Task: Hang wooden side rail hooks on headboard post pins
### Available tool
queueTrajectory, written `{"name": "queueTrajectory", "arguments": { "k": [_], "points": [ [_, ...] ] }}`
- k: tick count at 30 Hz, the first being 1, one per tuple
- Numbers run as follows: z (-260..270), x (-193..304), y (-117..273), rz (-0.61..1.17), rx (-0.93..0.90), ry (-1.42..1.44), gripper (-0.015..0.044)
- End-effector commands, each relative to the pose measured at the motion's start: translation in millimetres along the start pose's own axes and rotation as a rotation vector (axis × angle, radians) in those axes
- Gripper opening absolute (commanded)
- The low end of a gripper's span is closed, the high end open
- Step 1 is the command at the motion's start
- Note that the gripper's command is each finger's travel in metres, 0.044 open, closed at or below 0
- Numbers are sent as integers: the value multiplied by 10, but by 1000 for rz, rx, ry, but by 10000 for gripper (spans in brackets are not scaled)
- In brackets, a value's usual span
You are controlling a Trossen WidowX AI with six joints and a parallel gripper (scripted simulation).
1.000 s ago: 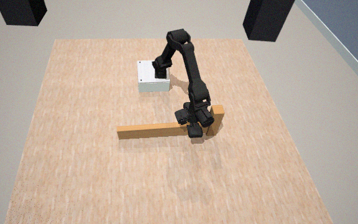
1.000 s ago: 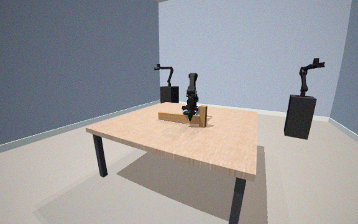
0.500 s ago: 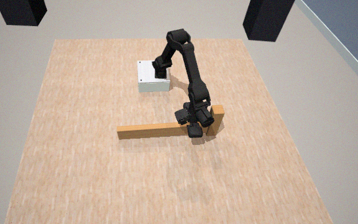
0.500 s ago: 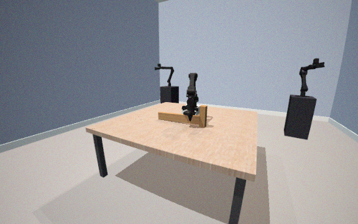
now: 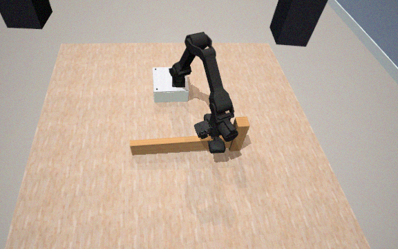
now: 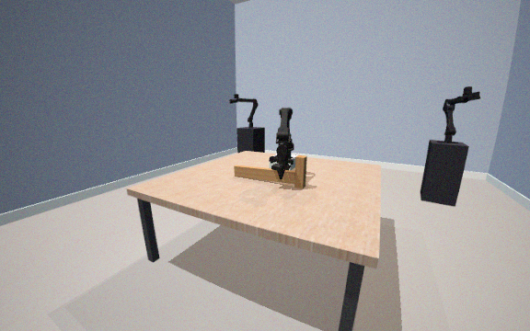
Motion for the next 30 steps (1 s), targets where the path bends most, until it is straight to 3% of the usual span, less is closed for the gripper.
{"name": "queueTrajectory", "arguments": {
  "k": [1, 5, 17, 30],
  "points": [
    [1, 1, 21, 0, 0, 0, 341],
    [3, 1, 312, 4, -3, 3, 440],
    [78, -294, 399, 3, -4, 4, 440],
    [102, -275, 420, 4, -13, -3, 440]
  ]
}}
Point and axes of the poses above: the point midway between the two fingers, 35 mm back from their tips, its own y axis back along the fingers, its own z axis across the jaws, x = y × z, the point moved 2 cm from there along y, back along the fingers, and after that the axes turned 14 degrees about -y, right-handed, at the moved point
